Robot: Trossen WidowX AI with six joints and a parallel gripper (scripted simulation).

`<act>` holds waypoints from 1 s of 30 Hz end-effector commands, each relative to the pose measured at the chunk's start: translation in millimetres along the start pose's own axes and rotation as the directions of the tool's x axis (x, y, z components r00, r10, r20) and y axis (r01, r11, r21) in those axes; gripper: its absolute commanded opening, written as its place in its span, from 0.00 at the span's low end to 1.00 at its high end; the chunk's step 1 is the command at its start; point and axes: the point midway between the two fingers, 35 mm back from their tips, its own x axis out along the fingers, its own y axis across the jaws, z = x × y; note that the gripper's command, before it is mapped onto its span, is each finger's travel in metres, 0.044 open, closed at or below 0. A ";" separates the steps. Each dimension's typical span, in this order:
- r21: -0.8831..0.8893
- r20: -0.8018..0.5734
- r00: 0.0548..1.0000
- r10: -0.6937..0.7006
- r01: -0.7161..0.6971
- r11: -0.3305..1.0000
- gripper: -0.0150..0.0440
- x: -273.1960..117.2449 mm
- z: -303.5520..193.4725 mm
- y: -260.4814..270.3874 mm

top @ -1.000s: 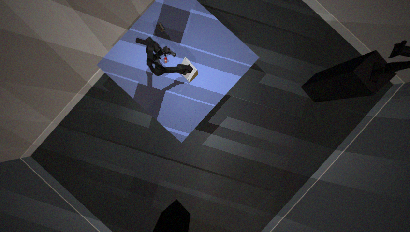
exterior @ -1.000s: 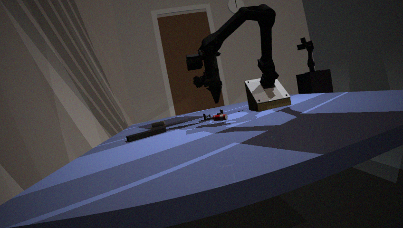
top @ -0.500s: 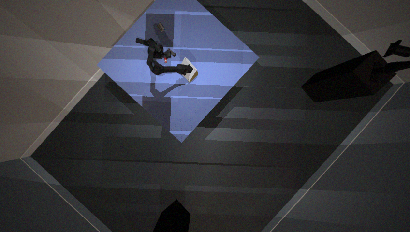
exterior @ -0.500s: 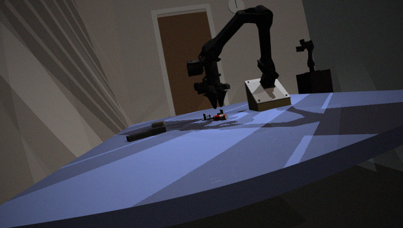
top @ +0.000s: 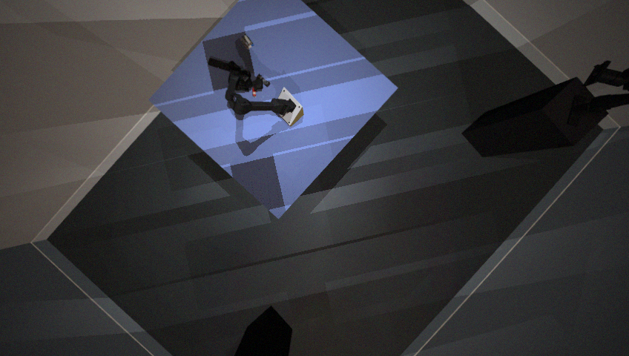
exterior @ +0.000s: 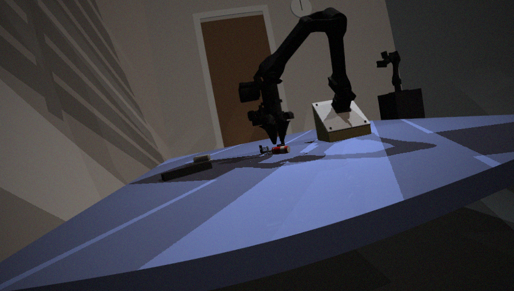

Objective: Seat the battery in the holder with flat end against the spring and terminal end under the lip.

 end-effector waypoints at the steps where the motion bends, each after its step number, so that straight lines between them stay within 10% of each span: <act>1: 0.015 -0.009 1.000 -0.006 0.006 1.000 0.66 9.4 -0.7 -3.6; 18: 0.016 -0.011 1.000 -0.004 0.004 1.000 0.66 34.2 -2.3 -4.1; 30: 0.016 -0.011 1.000 -0.004 0.004 1.000 0.43 34.2 -2.3 -4.1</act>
